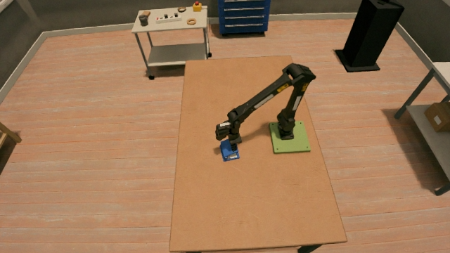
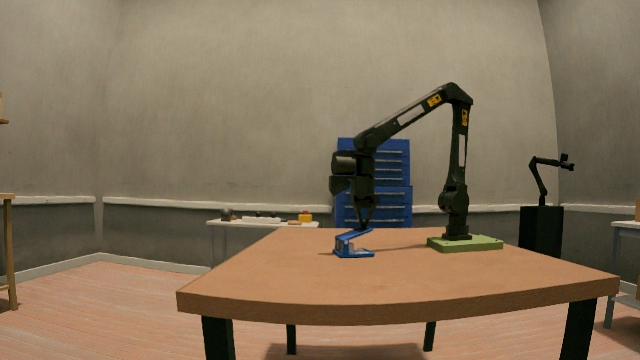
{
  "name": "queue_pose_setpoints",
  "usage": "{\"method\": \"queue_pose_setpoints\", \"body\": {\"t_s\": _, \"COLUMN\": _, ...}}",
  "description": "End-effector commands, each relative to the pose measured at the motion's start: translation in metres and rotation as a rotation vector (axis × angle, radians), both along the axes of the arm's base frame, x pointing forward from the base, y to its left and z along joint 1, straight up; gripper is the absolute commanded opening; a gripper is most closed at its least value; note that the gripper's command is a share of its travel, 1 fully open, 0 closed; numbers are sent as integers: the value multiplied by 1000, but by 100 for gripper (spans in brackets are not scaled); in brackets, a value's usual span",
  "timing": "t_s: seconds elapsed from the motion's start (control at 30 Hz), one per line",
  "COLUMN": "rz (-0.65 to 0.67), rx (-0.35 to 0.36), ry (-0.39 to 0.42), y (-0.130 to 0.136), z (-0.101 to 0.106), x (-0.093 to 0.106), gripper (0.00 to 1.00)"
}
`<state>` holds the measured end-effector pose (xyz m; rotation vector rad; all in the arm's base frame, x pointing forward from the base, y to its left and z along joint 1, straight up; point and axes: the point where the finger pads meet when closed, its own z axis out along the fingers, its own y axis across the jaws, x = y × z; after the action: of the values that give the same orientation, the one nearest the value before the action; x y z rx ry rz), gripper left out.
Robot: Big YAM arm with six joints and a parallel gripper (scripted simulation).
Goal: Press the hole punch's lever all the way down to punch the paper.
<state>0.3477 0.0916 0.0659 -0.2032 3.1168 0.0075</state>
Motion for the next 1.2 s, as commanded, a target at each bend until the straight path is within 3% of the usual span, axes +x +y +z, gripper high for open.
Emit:
{"method": "queue_pose_setpoints", "body": {"t_s": 0.0, "rz": -9, "rx": 6, "ry": -7, "y": 6, "z": 6, "x": 14, "gripper": 0}}
{"method": "queue_pose_setpoints", "body": {"t_s": 0.5, "rz": -9, "rx": 7, "ry": -12, "y": 6, "z": 13, "x": 16, "gripper": 0}}
{"method": "queue_pose_setpoints", "body": {"t_s": 1.17, "rz": -9, "rx": 17, "ry": -48, "y": 6, "z": 71, "x": 17, "gripper": 0}}
